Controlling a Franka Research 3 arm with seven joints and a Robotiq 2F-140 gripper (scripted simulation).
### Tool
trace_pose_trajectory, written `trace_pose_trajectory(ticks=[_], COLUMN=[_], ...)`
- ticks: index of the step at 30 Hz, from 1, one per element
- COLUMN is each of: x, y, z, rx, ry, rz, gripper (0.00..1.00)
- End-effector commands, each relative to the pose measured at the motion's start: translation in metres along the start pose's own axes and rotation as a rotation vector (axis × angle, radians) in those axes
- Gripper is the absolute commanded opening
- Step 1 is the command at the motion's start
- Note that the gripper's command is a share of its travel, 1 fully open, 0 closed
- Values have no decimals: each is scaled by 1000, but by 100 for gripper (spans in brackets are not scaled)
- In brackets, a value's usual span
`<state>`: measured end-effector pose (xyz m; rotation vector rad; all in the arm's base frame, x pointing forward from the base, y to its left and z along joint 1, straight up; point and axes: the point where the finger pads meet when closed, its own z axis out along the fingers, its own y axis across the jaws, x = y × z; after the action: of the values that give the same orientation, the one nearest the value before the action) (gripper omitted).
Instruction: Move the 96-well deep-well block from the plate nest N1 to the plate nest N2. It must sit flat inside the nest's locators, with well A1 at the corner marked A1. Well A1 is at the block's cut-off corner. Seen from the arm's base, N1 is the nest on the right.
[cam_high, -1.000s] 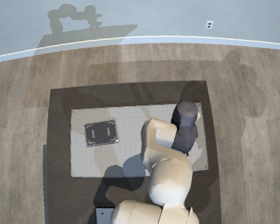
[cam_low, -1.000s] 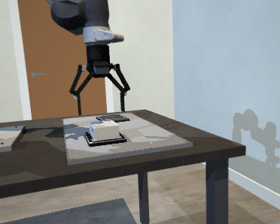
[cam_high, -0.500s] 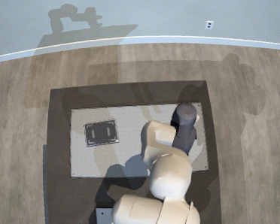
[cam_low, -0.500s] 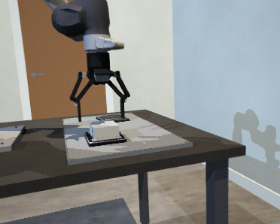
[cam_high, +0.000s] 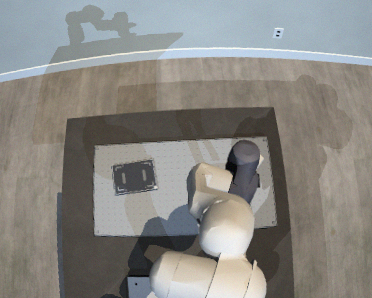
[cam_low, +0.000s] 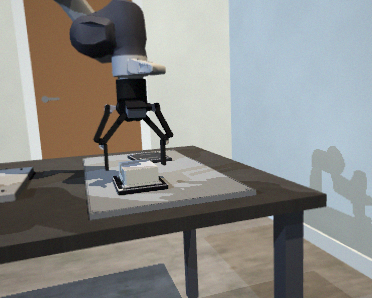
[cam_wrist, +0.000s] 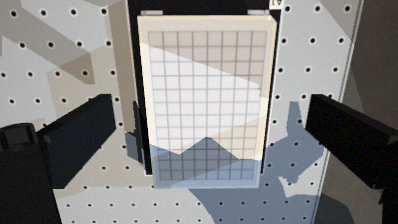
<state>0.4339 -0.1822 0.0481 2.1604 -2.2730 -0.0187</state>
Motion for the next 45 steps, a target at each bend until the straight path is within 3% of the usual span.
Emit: trace_pose_trajectory(ticks=[1,10,27,28,45], x=[0,0,0,0,0], y=[-3,-3,-3,-3,-3], z=[6,17,18,18,18], rx=[11,11,11,11,11], ry=[1,1,1,1,1], rz=[-6,-6,-6,-6,-6], gripper=[100,100,100,63,63])
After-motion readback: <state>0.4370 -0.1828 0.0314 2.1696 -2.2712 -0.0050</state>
